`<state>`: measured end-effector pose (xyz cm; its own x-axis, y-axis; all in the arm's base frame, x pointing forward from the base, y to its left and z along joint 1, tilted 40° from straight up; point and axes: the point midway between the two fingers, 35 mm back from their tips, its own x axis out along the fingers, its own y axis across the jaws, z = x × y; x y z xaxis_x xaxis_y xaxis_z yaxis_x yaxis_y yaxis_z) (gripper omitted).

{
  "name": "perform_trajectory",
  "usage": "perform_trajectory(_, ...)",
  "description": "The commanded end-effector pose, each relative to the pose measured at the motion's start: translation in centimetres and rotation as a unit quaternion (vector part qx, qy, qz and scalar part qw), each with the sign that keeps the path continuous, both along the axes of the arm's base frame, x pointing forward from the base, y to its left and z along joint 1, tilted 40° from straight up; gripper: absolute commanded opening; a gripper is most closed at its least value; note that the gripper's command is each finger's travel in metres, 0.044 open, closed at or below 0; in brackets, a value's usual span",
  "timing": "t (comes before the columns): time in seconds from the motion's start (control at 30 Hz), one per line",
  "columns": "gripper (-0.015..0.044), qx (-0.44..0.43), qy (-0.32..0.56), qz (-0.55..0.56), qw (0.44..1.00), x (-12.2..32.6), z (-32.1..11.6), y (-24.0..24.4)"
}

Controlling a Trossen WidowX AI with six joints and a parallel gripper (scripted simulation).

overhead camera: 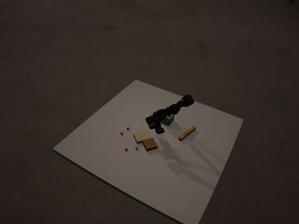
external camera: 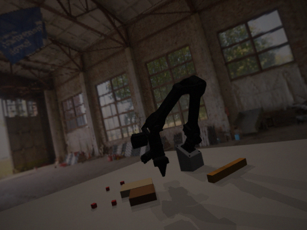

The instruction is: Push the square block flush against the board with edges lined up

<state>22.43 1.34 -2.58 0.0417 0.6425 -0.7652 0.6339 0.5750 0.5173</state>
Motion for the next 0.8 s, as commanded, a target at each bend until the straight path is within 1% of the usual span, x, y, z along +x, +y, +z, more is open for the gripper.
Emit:
perform_trajectory(0.0, 0.0, -0.003, -0.007, -0.001, 1.0, 0.1, 2.1, -1.8)
perform_trajectory(0.1, 0.0, -0.003, -0.007, -0.001, 1.0, 0.1, 2.1, -1.8)
perform_trajectory(0.17, 0.0, -0.005, -0.014, -0.008, 1.0, 1.1, 1.8, -2.1)
perform_trajectory(0.43, 0.0, -0.006, -0.013, -0.006, 1.0, 8.4, 0.4, -6.5)
perform_trajectory(0.6, 0.0, -0.014, -0.016, -0.004, 1.0, 12.5, -1.7, -9.4)
perform_trajectory(0.77, 0.0, -0.011, -0.014, -0.003, 1.0, 15.6, -4.0, -11.8)
